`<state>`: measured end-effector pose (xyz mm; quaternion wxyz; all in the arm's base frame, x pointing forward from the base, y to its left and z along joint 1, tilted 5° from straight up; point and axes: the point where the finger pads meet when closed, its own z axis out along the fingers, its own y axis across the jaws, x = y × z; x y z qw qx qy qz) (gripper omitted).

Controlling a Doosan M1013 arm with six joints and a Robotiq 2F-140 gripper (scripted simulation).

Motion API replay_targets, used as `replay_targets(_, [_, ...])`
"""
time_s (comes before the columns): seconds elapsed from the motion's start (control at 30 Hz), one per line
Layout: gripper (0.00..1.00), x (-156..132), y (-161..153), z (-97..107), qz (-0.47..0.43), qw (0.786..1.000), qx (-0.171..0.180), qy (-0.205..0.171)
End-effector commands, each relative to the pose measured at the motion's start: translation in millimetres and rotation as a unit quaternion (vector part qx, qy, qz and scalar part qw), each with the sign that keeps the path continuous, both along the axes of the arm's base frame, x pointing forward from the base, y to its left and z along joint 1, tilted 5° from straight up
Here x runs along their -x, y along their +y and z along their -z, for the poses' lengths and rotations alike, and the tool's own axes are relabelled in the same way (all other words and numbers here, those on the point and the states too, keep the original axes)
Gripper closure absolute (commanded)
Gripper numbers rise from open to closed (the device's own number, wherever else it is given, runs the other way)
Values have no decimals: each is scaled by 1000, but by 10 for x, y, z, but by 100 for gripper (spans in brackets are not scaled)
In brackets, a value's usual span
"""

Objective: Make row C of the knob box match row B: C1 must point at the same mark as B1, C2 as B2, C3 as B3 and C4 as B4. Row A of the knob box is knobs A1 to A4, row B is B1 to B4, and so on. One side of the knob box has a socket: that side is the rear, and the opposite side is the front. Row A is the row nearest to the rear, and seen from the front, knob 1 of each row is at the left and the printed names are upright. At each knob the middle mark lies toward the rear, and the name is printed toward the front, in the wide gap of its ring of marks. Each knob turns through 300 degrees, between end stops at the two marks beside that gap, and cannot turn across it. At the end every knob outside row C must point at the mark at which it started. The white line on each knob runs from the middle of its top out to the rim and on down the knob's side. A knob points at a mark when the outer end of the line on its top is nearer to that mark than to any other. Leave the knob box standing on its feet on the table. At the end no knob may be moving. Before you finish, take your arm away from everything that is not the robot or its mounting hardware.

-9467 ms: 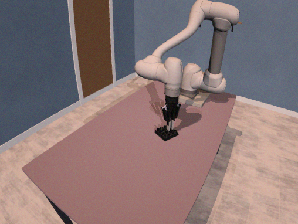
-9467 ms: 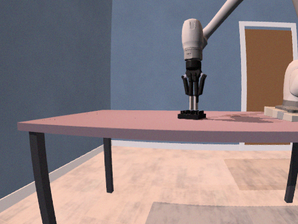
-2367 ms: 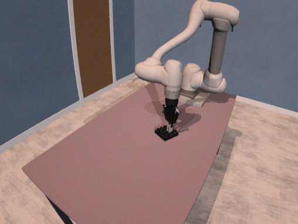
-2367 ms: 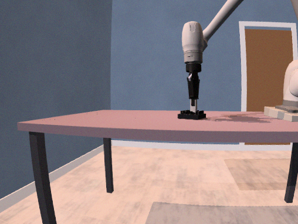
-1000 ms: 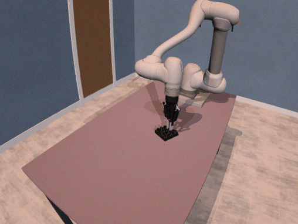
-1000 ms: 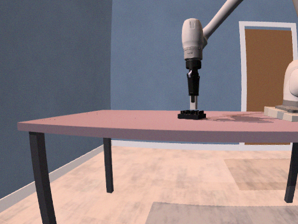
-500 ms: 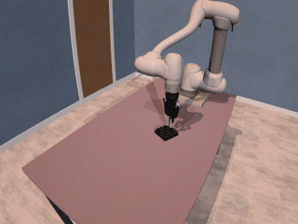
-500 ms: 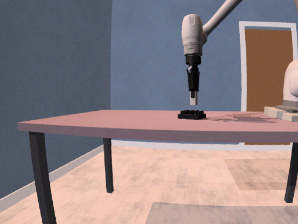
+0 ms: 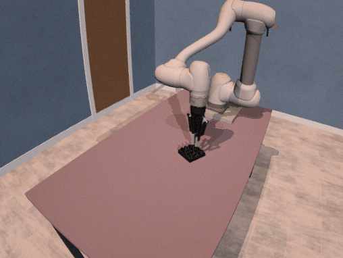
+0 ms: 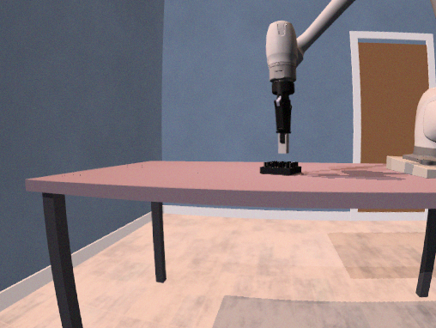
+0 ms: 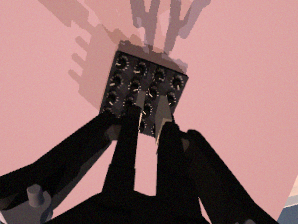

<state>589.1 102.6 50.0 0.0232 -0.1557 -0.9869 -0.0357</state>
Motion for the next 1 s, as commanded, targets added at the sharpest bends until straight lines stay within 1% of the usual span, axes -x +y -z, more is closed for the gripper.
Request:
replay_targets(0.0, [88, 17, -44, -16, -63, 998, -3, -5])
replay_targets(0.13, [88, 39, -99, -35, -140, 990, -5, -11])
replay_targets(0.27, [88, 60, -150, -53, -212, 977, -8, -17])
replay_targets(0.33, [88, 60, -150, -53, -212, 977, -8, -17])
replay_targets(0.37, [88, 73, -184, -64, -258, 966, -9, -20])
replay_targets(0.47, [88, 88, -217, -75, -305, 952, -11, -24])
replay_targets(0.6, [88, 110, -267, -92, -373, 927, -13, -29])
replay_targets(0.83, [88, 149, -353, -122, -488, 872, -17, -38])
replay_targets(0.9, [88, 149, -353, -122, -488, 872, -17, -38])
replay_targets(0.93, [88, 163, -381, -131, -523, 851, -19, -41])
replay_targets(0.97, [88, 170, -396, -136, -542, 839, -19, -43])
